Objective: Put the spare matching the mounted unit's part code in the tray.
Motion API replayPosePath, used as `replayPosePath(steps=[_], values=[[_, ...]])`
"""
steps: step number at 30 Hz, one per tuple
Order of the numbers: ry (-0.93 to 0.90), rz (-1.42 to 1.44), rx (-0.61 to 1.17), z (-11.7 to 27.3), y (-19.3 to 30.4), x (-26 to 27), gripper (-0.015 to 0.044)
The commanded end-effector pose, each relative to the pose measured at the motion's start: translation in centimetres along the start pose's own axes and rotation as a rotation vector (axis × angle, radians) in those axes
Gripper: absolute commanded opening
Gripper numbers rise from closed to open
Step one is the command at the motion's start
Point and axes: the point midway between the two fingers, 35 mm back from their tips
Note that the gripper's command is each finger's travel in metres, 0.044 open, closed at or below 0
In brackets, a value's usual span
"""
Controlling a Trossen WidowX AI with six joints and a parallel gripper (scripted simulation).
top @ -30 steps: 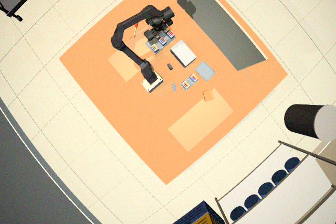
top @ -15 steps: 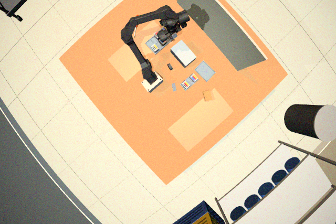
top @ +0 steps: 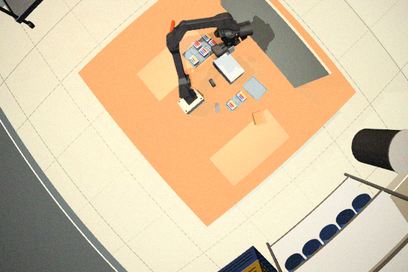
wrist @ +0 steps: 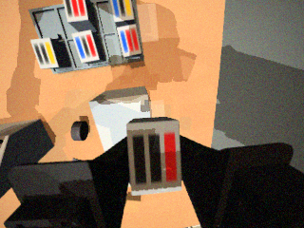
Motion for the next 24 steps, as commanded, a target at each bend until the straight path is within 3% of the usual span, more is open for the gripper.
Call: replayPosePath(steps=[1, 24], values=[[0.001, 0.011, 0.003, 0.0, 1.8, -1.6, 0.0], [-0.022, 0.047, -0.013, -1.5, 13.3, -7.5, 0.0]])
Point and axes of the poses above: the point midway between the two fingers, 35 mm back from their tips, its own z axis back along the fingers, its own x axis across the jaws, y = z × x, and after that the axes turned 15 degrees about -z, right-handed
